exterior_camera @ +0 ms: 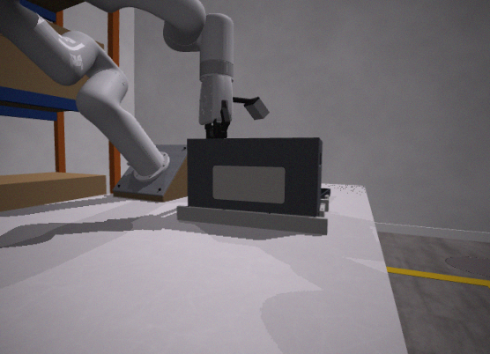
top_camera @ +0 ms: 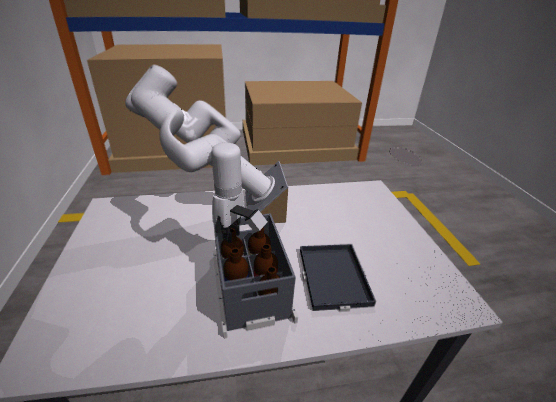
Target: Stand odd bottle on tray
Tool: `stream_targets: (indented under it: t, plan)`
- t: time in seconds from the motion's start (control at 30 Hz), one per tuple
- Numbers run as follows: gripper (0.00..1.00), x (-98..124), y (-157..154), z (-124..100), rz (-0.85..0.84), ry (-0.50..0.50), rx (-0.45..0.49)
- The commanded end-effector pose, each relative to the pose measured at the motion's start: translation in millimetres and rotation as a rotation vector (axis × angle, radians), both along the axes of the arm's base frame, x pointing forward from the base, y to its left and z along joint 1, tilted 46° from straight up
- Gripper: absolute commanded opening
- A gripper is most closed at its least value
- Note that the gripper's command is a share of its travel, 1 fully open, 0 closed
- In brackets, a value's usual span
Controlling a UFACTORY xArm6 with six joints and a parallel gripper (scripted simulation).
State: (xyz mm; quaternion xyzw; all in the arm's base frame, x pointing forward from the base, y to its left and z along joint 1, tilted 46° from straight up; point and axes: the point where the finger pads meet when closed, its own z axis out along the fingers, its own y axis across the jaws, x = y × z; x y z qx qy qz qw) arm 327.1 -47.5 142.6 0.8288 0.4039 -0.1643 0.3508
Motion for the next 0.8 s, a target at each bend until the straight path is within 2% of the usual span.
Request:
stream_targets:
  t: [0.0, 0.07, 0.1, 0.77]
  plan:
    - [0.00, 0.9, 0.6, 0.7, 0.001, -0.002, 0.001]
    - [0.00, 0.9, 0.6, 0.7, 0.001, -0.002, 0.001]
    - [0.65, 0.9, 0.6, 0.7, 0.001, -0.002, 0.001]
    - [0.65, 0.9, 0.6, 0.7, 0.001, -0.002, 0.001]
